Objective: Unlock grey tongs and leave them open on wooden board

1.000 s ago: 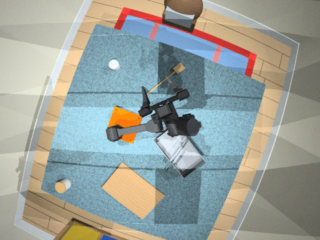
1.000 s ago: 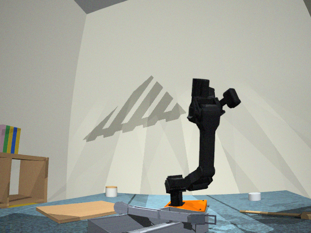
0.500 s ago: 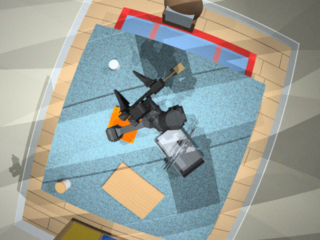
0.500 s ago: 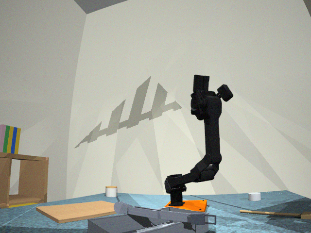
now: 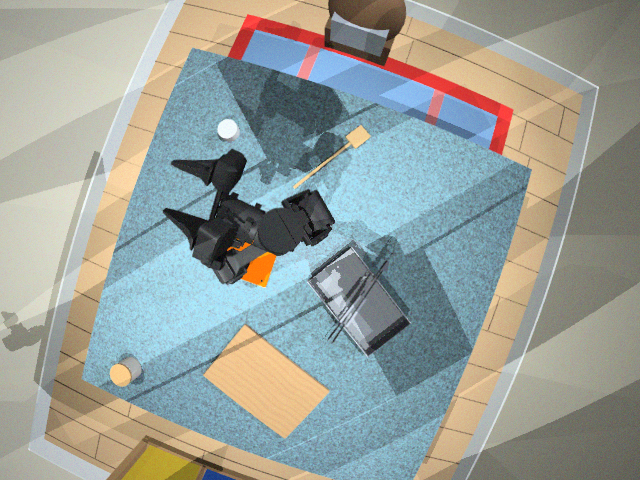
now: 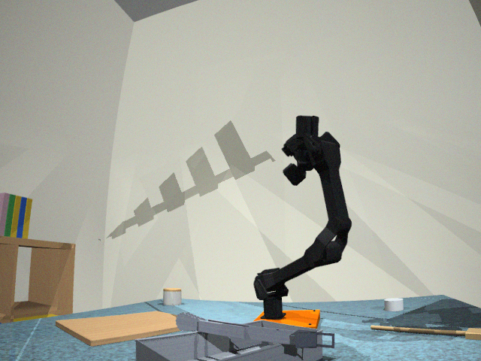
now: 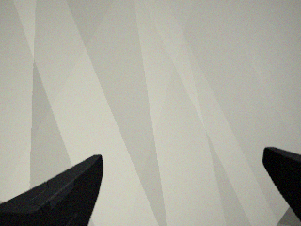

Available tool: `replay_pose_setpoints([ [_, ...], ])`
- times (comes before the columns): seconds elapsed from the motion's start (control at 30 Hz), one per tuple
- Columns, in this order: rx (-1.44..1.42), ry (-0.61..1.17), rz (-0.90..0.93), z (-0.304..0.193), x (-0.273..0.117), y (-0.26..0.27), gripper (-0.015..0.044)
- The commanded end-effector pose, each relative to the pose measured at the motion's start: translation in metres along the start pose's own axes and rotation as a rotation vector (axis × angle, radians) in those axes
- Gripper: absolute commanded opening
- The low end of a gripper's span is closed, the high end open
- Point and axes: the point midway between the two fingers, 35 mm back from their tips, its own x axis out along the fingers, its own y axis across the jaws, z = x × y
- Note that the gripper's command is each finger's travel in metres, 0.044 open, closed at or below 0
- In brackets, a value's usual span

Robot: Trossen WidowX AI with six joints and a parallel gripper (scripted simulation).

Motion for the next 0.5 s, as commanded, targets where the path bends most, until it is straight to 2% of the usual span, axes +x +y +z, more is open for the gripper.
replay_pose_setpoints([
  [0.0,-0.028,-0.060,0.109,0.016,0.015,0.021,0.0440],
  [0.47,-0.209,-0.266,0.530,0.075,0.054,0.121,0.0440],
])
